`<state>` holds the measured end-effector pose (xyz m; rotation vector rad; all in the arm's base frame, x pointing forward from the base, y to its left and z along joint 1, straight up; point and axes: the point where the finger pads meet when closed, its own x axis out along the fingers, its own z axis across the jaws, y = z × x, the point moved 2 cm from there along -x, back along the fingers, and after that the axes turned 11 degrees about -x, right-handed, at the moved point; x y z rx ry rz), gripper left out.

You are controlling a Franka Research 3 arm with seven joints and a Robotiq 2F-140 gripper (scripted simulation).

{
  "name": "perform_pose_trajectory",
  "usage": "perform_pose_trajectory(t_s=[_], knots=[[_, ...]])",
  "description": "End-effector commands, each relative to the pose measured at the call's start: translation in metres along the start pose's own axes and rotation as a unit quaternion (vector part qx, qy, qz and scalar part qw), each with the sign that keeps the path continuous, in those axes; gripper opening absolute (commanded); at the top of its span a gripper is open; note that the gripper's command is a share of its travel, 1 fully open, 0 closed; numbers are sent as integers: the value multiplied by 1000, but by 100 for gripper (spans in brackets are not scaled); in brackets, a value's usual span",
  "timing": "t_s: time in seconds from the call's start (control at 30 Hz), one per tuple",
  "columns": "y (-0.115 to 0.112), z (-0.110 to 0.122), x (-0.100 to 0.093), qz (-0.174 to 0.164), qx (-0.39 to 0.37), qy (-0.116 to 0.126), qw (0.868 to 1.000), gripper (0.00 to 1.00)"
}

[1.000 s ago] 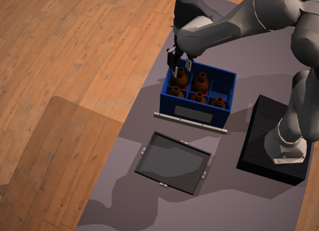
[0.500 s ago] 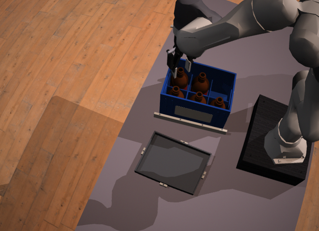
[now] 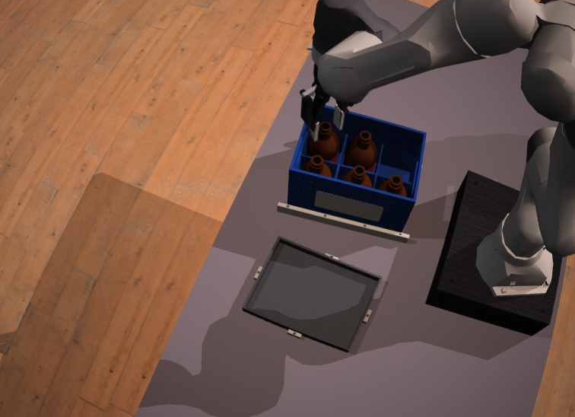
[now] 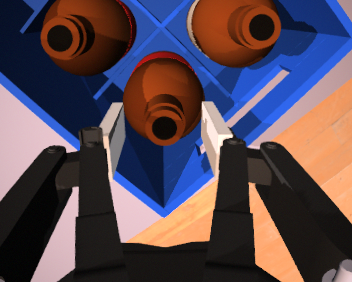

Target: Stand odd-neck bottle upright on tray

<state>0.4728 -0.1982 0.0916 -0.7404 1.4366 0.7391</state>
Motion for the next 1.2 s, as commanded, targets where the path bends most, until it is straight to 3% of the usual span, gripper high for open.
perform_pose_trajectory(t_s=[0.0, 0.67, 0.7, 1.17], knots=[[1, 1, 1, 1, -2, -1, 1000, 44], [1, 1, 1, 1, -2, -1, 1000, 44], [1, 1, 1, 1, -2, -1, 1000, 10], [1, 1, 1, 1, -2, -1, 1000, 10]])
